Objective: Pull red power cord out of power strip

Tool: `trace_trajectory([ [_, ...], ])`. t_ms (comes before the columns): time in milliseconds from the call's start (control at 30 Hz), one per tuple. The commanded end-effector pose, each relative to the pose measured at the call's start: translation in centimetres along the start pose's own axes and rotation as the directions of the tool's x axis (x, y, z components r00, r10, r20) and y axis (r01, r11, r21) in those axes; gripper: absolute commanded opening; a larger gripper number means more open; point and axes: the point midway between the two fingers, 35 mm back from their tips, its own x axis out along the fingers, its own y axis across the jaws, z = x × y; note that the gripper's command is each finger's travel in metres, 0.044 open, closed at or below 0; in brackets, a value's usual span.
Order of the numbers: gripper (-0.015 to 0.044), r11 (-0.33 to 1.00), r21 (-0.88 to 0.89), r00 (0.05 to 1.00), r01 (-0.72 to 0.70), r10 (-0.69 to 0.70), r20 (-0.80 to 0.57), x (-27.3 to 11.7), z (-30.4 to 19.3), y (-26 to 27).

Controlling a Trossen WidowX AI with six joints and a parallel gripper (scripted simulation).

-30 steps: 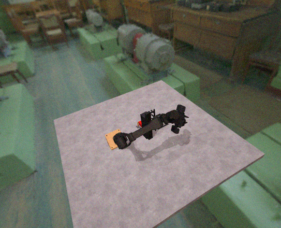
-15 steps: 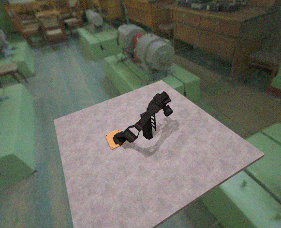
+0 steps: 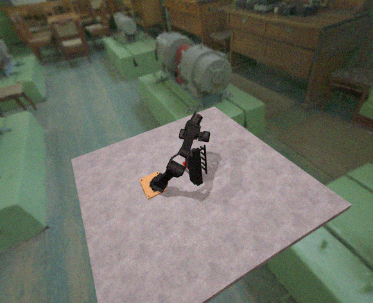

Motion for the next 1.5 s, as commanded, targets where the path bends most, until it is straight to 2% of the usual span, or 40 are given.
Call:
trace_trajectory([
  [0,0.016,0.983,-0.174,0.993,-0.064,0.045,-0.109,1.4,-1.7,2.9],
  [133,0.016,0.903,-0.388,0.952,-0.184,0.066,-0.297,2.7,-5.3,5.5],
  [267,0.016,0.692,-0.589,0.835,-0.418,0.037,-0.548,3.2,-10.4,7.7],
  [333,0.016,0.611,-0.619,0.79,-0.493,0.017,-0.613,3.0,-11.8,8.1],
  [1467,0.016,0.601,-0.621,0.782,-0.504,0.012,-0.623,1.6,-13.8,5.0],
])
